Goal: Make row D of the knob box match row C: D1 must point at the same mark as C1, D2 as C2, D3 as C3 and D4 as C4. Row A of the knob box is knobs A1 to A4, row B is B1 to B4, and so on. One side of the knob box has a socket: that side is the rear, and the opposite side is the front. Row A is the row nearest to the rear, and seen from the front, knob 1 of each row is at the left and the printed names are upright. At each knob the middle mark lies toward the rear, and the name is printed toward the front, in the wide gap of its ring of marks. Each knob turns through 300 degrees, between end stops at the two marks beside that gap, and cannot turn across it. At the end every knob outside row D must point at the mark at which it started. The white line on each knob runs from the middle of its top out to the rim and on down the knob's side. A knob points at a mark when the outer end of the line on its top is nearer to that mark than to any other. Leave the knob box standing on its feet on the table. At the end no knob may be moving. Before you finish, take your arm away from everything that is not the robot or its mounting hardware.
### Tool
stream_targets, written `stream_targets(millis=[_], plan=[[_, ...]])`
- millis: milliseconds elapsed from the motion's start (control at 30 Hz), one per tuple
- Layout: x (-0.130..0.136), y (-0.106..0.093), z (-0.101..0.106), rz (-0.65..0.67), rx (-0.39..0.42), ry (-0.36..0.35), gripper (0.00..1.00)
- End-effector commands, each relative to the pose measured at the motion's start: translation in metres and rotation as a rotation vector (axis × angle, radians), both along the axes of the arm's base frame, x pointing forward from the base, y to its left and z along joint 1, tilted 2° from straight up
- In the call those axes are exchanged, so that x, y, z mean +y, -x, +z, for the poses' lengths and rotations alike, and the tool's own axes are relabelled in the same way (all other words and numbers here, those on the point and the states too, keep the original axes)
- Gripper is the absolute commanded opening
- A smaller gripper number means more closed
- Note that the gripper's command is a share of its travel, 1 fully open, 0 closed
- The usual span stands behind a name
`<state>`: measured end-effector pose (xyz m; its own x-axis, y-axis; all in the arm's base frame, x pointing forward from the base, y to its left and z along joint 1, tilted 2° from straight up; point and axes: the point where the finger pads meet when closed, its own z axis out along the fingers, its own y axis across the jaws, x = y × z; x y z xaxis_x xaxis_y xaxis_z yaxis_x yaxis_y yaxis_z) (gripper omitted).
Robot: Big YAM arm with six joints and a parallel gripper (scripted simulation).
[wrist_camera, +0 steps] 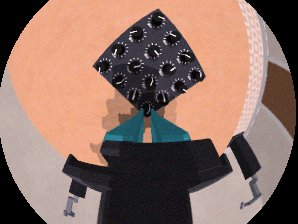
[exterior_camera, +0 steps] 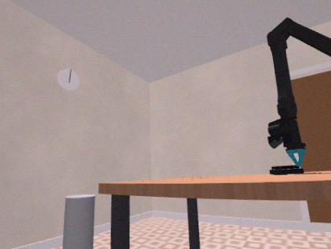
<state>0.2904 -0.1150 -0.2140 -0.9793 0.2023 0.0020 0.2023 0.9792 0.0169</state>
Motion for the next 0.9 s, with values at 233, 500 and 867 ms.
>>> stream_targets(millis=[233,500,867], plan=[[0.0047,-0.0073,-0.0037,0.272,-0.021,-0.008,0.08],[0.0048,-0.0072,-0.0037,0.449,-0.025,-0.007,0.08],[0.0049,-0.0070,-0.0038,0.597,-0.028,-0.006,0.08]])
